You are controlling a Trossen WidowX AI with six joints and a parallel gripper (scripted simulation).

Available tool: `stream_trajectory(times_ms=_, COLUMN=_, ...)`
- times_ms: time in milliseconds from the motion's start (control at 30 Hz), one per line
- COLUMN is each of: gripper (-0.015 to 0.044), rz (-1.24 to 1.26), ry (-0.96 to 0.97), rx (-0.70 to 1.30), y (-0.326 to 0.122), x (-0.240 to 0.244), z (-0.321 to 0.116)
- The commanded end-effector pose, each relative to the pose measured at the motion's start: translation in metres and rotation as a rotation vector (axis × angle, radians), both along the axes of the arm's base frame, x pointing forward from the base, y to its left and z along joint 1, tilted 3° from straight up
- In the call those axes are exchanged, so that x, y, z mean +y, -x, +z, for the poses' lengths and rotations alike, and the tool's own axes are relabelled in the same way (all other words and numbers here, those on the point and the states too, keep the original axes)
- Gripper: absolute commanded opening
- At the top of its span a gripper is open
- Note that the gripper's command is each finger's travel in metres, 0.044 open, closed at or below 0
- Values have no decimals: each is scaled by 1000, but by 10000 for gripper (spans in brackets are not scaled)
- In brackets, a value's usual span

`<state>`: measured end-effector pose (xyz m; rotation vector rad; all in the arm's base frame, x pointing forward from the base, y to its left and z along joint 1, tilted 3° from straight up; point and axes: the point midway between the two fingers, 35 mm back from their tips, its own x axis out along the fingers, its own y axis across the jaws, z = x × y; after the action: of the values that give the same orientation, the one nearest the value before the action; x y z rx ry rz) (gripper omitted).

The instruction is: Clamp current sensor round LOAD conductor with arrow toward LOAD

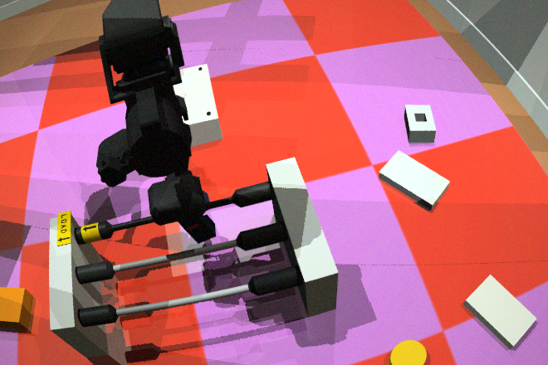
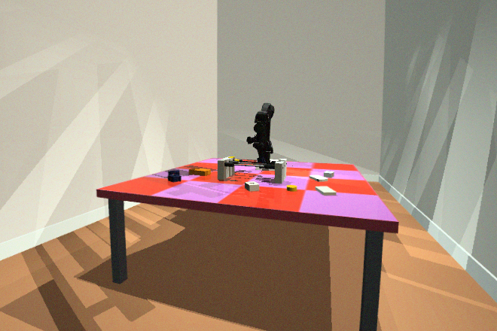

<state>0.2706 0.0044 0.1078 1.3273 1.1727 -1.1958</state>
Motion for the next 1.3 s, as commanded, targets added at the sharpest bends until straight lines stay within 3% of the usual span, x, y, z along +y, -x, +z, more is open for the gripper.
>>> stream_trajectory(times_ms=0, gripper=26, rz=0, ry=0, rx=-1, y=0, x=0, z=1)
stream_trajectory(times_ms=533, gripper=440, rz=0, ry=0, rx=-1, y=0, x=0, z=1)
stream_trajectory(times_ms=767, gripper=440, rz=0, ry=0, rx=-1, y=0, x=0, z=1)
stream_trajectory(times_ms=933, gripper=440, rz=-4, ry=4, rx=-1, y=-2, x=3, z=-32)
stream_trajectory(times_ms=1267, gripper=440, rz=-4, ry=4, rx=-1, y=-3, x=3, z=-41)
